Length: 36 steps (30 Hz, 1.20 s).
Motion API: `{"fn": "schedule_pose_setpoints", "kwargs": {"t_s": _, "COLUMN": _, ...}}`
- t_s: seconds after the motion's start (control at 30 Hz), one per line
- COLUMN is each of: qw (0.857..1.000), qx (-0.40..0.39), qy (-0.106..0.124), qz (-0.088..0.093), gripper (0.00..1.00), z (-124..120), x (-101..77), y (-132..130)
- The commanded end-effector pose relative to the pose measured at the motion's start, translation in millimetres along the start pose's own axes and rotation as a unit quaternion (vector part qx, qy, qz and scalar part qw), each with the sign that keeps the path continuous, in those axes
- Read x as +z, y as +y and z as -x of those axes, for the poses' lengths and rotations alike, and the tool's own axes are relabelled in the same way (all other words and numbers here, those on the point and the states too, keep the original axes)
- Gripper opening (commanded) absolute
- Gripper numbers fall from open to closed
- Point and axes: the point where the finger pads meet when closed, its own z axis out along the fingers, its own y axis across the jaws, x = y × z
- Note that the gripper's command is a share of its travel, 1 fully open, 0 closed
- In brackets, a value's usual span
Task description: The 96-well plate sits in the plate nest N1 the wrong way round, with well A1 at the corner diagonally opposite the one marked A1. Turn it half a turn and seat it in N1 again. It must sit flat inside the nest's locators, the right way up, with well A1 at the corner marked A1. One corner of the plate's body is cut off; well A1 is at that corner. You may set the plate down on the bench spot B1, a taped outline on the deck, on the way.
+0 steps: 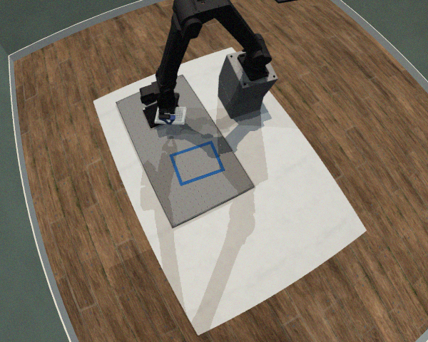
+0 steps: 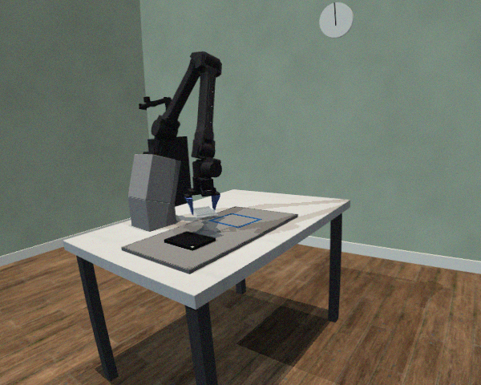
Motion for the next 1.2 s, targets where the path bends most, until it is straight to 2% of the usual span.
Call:
{"fn": "schedule_pose_setpoints", "kwargs": {"t_s": 0.0, "qw": 1.0, "qx": 0.007, "qy": -0.021, "qz": 0.011, "gripper": 0.0, "z": 4.7, "x": -11.7, "y": 17.7}}
{"fn": "schedule_pose_setpoints", "kwargs": {"t_s": 0.2, "qw": 1.0, "qx": 0.013, "qy": -0.023, "qz": 0.012, "gripper": 0.0, "z": -1.0, "x": -12.5, "y": 24.5}}
{"fn": "schedule_pose_setpoints", "kwargs": {"t_s": 1.17, "qw": 1.0, "qx": 0.007, "qy": -0.018, "qz": 0.013, "gripper": 0.0, "z": -61.2, "x": -6.6, "y": 99.9}}
